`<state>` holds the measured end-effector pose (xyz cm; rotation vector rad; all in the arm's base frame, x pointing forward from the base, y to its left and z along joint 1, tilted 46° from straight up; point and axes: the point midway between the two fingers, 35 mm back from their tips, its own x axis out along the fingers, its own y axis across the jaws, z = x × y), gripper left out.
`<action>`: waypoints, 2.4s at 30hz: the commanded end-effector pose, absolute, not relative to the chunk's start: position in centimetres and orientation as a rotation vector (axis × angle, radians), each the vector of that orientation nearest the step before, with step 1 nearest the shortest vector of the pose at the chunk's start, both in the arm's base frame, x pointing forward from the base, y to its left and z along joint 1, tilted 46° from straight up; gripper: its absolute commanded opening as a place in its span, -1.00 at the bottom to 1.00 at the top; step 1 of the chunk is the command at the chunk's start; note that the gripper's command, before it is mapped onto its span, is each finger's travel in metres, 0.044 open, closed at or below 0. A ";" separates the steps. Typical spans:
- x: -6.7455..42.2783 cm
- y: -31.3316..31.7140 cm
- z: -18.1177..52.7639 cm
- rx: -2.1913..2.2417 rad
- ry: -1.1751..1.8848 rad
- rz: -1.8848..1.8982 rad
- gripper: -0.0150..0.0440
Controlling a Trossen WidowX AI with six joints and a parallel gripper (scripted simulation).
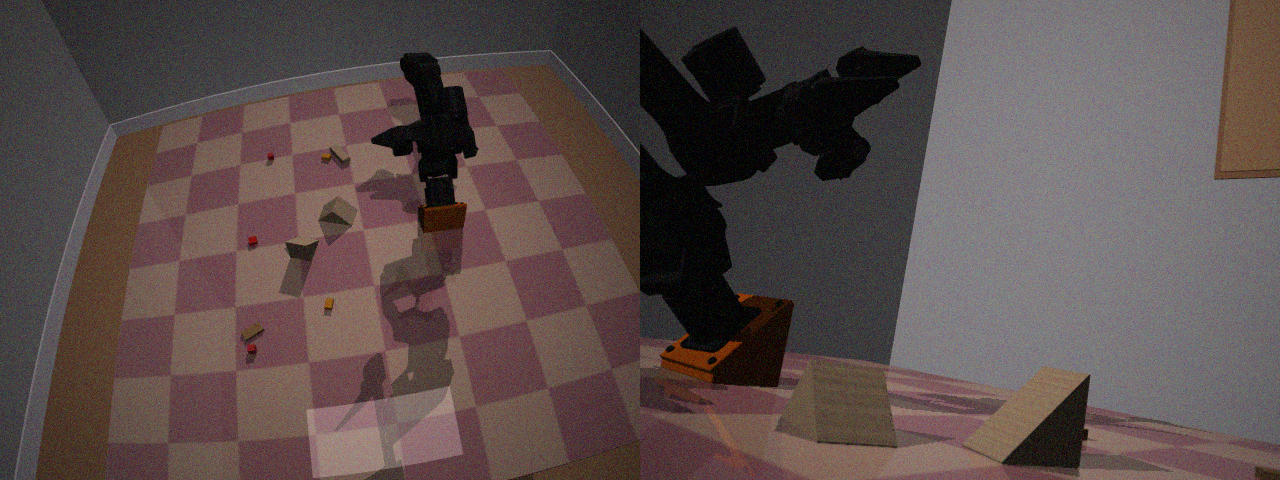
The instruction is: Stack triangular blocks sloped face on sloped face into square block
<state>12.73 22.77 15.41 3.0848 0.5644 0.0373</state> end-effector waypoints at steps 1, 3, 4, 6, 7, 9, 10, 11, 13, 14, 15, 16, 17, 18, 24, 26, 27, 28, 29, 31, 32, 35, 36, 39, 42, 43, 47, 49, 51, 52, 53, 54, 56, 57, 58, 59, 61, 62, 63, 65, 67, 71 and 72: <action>12.9 22.9 15.4 3.063 0.555 0.039 0.95; 14.1 24.1 14.9 2.891 0.487 0.041 1.00; 15.1 24.9 14.5 2.760 0.441 0.032 1.00; 17.5 26.1 13.6 2.496 0.366 -0.009 1.00; 18.7 26.5 13.2 2.365 0.338 -0.038 1.00; 21.4 26.8 12.1 2.106 0.299 -0.112 1.00; 22.7 26.7 11.6 1.982 0.289 -0.154 1.00; 23.3 26.6 11.3 1.920 0.286 -0.176 1.00; 24.6 26.2 10.8 1.796 0.285 -0.222 1.00; 25.3 26.0 10.5 1.734 0.287 -0.246 1.00; 25.9 25.8 10.3 1.673 0.290 -0.270 1.00; 26.5 25.5 10.0 1.612 0.295 -0.295 1.00; 27.1 25.1 9.8 1.551 0.301 -0.320 1.00; 27.7 24.8 9.5 1.491 0.309 -0.346 1.00; 30.9 21.8 8.2 1.139 0.391 -0.503 1.00; 31.7 20.5 7.8 1.027 0.431 -0.556 1.00; 32.1 19.9 7.7 0.972 0.454 -0.581 1.00; 32.4 19.2 7.5 0.918 0.478 -0.607 1.00; 32.8 18.5 7.4 0.864 0.504 -0.632 1.00; 33.3 17.0 7.2 0.761 0.560 -0.680 1.00; 33.5 16.3 7.1 0.712 0.590 -0.703 1.00; 33.9 13.9 7.0 0.568 0.690 -0.769 1.00; 34.0 13.1 7.0 0.522 0.727 -0.789 1.00; 34.0 10.6 7.1 0.391 0.847 -0.845 1.00; 33.7 8.2 7.5 0.273 0.978 -0.889 1.00; 33.6 7.4 7.7 0.237 1.024 -0.901 1.00; 32.6 4.3 8.7 0.103 1.226 -0.940 1.00; 32.0 2.8 9.4 0.043 1.336 -0.954 1.00; 31.3 1.4 10.2 -0.007 1.449 -0.964 1.00; 30.9 0.8 10.6 -0.030 1.505 -0.967 1.00; 30.6 0.4 10.9 -0.042 1.539 -0.968 1.00; 30.6 0.3 10.9 -0.046 1.551 -0.968 1.00; 30.6 0.3 11.0 -0.046 1.551 -0.968 1.00; 30.6 0.3 11.0 -0.046 1.551 -0.968 1.00; 30.6 0.3 11.0 -0.046 1.551 -0.968 1.00; 30.6 0.3 11.0 -0.046 1.551 -0.968 1.00; 30.6 0.3 11.0 -0.046 1.551 -0.968 1.00; 30.6 0.3 11.0 -0.046 1.551 -0.968 1.00; 30.6 0.3 11.0 -0.046 1.551 -0.968 1.00; 30.6 0.3 11.0 -0.046 1.551 -0.968 1.00; 30.5 0.0 10.5 -0.051 1.557 -0.971 1.00; 29.7 -2.0 8.1 -0.077 1.594 -0.989 1.00; 29.4 -2.4 7.5 -0.084 1.605 -0.993 1.00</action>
